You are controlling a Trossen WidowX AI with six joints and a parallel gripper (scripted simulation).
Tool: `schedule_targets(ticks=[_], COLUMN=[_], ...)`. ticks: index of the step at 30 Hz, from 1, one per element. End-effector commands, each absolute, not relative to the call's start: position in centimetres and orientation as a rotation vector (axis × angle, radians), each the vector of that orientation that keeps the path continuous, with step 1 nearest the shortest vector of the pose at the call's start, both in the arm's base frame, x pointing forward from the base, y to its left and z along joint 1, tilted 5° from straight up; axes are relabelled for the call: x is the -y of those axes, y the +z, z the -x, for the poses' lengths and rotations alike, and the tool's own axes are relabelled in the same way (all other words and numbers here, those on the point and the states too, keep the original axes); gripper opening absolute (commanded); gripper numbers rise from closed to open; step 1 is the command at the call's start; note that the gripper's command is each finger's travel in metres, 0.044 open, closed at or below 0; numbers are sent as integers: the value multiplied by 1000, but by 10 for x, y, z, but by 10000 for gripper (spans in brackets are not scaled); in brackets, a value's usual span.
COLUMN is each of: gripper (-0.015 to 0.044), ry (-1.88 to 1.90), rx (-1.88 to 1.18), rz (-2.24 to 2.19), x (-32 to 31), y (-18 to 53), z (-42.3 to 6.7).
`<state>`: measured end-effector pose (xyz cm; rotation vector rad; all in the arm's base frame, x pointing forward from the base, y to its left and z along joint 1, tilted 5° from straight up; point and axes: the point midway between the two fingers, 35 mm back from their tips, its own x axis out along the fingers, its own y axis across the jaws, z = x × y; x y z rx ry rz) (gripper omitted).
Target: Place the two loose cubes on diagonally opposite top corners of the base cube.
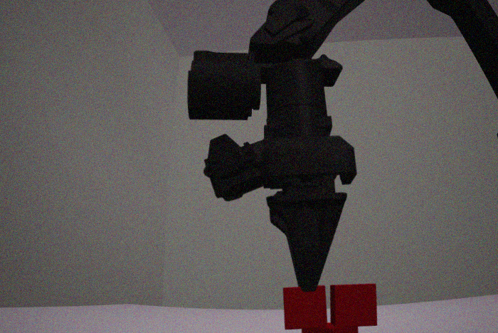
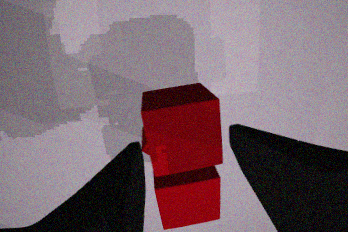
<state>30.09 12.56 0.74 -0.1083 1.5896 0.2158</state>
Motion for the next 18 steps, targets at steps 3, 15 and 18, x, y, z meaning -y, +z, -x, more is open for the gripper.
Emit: schedule_targets(ticks=[3, 15, 18], gripper=[205, 205, 205], ry=[221, 221, 221], rx=[-1576, -1576, -1576], rz=[108, 108, 108], x=[-126, -125, -125], y=[17, 27, 30], z=[-303, -303, -303])
